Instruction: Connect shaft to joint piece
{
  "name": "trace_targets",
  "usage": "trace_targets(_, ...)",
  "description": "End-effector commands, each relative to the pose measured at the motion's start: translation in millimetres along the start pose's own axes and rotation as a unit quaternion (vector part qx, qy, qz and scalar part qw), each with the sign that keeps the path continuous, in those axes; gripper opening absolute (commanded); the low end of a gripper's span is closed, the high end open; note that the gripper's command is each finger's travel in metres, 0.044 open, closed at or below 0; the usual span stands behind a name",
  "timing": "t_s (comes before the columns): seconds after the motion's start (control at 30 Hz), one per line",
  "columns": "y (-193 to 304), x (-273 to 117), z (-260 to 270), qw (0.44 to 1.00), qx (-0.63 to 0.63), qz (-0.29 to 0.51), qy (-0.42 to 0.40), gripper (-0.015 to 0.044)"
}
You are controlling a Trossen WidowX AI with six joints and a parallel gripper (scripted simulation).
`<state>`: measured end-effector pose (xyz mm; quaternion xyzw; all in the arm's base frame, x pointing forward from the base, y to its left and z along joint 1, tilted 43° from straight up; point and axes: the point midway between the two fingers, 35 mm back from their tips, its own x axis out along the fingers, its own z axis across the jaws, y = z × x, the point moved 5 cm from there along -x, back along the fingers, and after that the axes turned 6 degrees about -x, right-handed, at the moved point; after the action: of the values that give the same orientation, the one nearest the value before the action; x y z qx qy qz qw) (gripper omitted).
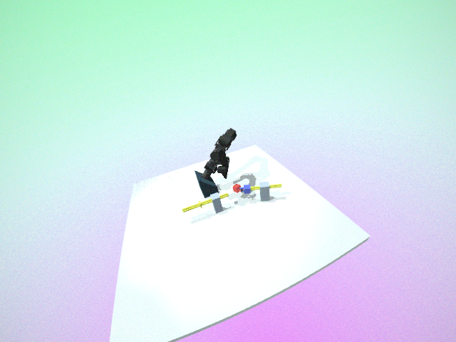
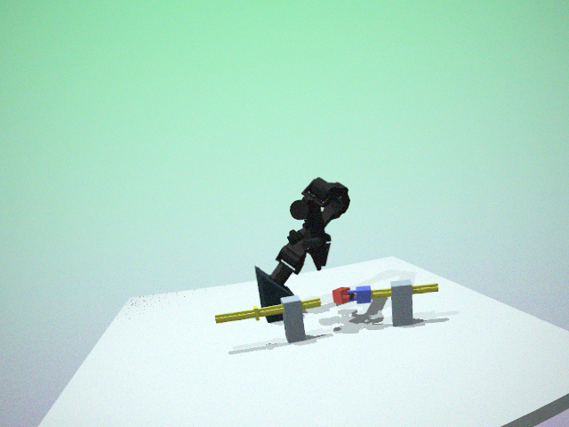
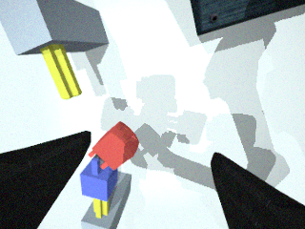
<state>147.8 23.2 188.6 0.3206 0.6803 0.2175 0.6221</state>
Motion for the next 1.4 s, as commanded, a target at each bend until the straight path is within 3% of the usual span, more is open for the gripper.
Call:
trace_targets(0.0,0,2,1,0.997,0.073,0.004,0.004,0.0440)
trace_targets(0.63,-1,7,3,0.939,0.342,0.002,0.022,0.0440)
trace_targets(0.9,-2,10,3,0.939,0.344,0.001,0.021,0.0440)
trace_targets(1.37,-5,59,-1,0.939,0.344,-0.002,0.018,0.0440)
